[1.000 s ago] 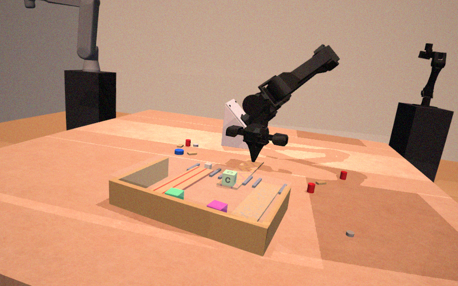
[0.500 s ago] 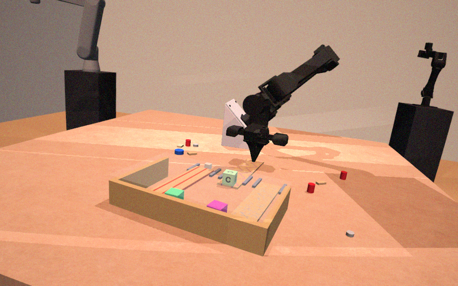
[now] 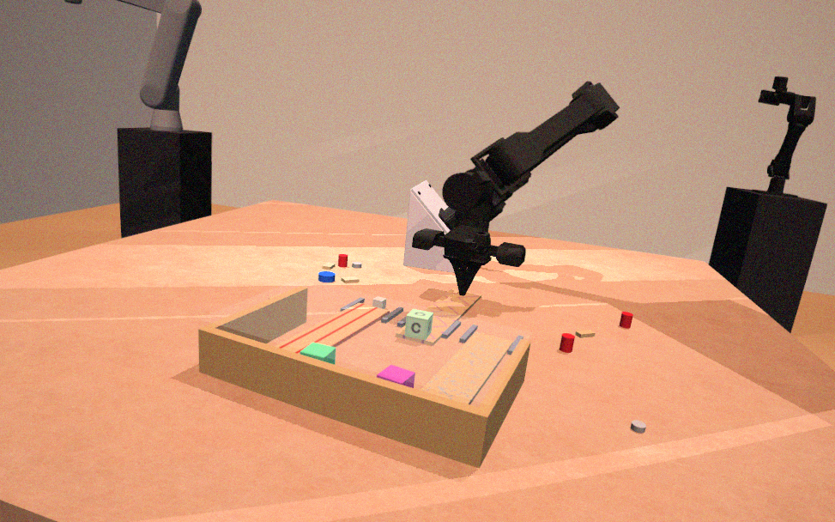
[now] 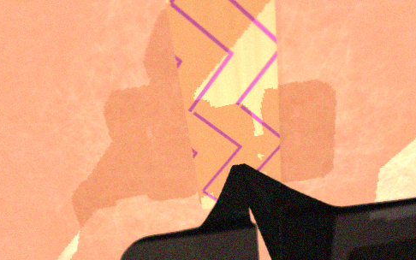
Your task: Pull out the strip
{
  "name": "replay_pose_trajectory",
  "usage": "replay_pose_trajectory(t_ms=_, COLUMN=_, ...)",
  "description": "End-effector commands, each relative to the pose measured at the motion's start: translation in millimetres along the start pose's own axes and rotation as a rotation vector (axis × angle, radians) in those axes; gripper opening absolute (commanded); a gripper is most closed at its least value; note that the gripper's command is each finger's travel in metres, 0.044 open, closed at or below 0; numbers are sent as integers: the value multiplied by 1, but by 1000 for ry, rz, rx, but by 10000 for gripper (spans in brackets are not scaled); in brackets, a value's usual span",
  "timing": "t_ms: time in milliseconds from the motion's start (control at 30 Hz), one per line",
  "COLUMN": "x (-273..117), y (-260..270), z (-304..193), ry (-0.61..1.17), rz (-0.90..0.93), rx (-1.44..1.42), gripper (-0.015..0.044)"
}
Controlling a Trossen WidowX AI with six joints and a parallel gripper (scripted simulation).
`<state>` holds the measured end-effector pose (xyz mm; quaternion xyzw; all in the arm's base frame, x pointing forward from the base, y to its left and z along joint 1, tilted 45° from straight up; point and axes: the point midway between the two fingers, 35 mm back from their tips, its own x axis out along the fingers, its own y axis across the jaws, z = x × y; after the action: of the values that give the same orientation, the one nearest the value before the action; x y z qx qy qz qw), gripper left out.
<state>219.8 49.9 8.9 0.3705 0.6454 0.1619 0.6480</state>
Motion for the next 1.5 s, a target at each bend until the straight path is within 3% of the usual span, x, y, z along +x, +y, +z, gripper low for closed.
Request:
replay_pose_trajectory(t_ms=0, x=4, y=-1, z=-9, ry=26, rz=1, rx=14, gripper=0)
replay_pose_trajectory(t_ms=133, x=4, y=-1, z=-9, ry=26, rz=1, rx=14, gripper=0)
replay_pose_trajectory(t_ms=333, x=-40, y=0, z=2, ry=25, rz=-2, rx=13, gripper=0)
replay_pose_trajectory(t_ms=467, x=-41, y=0, z=2, ry=26, rz=-2, rx=14, gripper=0)
replay_pose_trajectory(t_ms=1033, x=-44, y=0, z=69, ry=23, rz=-1, rx=-90, gripper=440)
replay_pose_trajectory(t_ms=1467, x=-48, y=0, z=118, ry=20, rz=-1, rx=-92, gripper=440)
